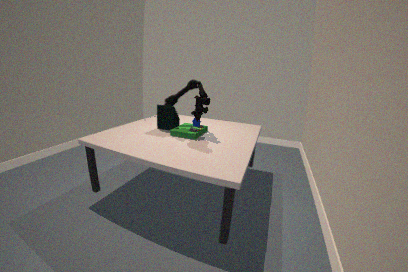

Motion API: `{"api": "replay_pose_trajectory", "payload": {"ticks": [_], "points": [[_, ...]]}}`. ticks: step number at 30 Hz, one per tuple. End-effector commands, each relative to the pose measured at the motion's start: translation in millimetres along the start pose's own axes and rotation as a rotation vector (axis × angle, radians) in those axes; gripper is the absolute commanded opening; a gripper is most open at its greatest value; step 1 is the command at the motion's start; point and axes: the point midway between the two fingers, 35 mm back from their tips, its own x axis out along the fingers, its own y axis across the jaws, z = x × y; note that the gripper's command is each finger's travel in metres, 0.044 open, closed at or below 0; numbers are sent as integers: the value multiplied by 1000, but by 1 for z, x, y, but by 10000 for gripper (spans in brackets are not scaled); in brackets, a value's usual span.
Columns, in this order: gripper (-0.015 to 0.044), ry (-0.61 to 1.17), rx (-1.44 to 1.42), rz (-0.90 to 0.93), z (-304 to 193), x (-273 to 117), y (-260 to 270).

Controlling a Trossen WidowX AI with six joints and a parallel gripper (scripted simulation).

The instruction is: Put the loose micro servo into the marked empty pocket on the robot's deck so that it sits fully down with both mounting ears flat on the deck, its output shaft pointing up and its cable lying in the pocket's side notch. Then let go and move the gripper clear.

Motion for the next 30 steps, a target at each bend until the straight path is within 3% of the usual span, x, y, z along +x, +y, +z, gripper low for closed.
{"api": "replay_pose_trajectory", "payload": {"ticks": [1, 30], "points": [[0, -8, 2, 3, 3, 3, 0], [0, -8, 2, 4, 6, 16, 0]]}}
